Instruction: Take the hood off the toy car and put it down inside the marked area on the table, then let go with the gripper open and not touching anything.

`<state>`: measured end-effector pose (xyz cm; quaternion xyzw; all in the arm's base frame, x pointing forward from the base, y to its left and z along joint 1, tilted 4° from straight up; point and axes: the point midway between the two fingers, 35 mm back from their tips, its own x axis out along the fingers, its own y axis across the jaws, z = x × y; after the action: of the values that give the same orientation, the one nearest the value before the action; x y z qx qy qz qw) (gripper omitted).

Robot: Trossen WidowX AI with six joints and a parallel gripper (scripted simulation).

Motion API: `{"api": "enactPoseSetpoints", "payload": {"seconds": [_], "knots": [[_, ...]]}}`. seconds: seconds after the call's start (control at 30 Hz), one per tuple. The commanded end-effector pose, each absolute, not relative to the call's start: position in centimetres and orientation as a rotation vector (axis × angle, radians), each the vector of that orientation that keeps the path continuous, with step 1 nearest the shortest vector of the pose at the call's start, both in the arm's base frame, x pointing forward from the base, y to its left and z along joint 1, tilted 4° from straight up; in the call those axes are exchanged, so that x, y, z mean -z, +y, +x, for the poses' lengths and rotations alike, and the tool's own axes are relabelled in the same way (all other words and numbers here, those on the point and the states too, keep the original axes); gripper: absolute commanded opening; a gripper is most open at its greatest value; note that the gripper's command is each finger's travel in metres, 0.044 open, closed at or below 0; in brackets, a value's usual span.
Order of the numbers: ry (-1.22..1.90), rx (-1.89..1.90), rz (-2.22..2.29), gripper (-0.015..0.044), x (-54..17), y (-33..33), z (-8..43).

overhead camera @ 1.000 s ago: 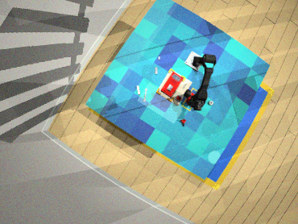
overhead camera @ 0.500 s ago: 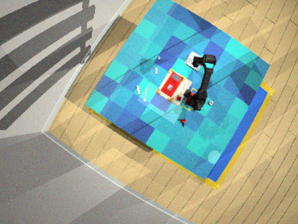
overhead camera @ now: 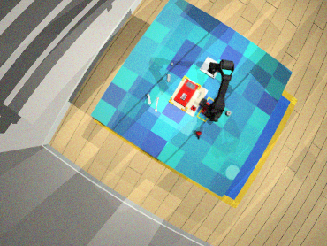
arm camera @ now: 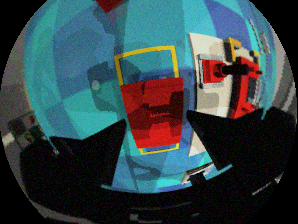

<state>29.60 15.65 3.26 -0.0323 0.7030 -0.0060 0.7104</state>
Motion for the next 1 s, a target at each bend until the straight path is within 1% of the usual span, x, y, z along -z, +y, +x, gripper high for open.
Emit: {"api": "enactPoseSetpoints", "payload": {"seconds": [0.0, 0.13, 0.2, 0.97], "knots": [[1.556, 0.01, -0.068, 0.044, -5.5, 15.9, 29.9], [1.562, 0.011, -0.068, 0.044, -9.2, 16.1, 29.7], [1.563, 0.011, -0.068, 0.044, -9.8, 16.1, 29.7], [1.563, 0.011, -0.068, 0.044, -9.8, 16.1, 29.7]]}}
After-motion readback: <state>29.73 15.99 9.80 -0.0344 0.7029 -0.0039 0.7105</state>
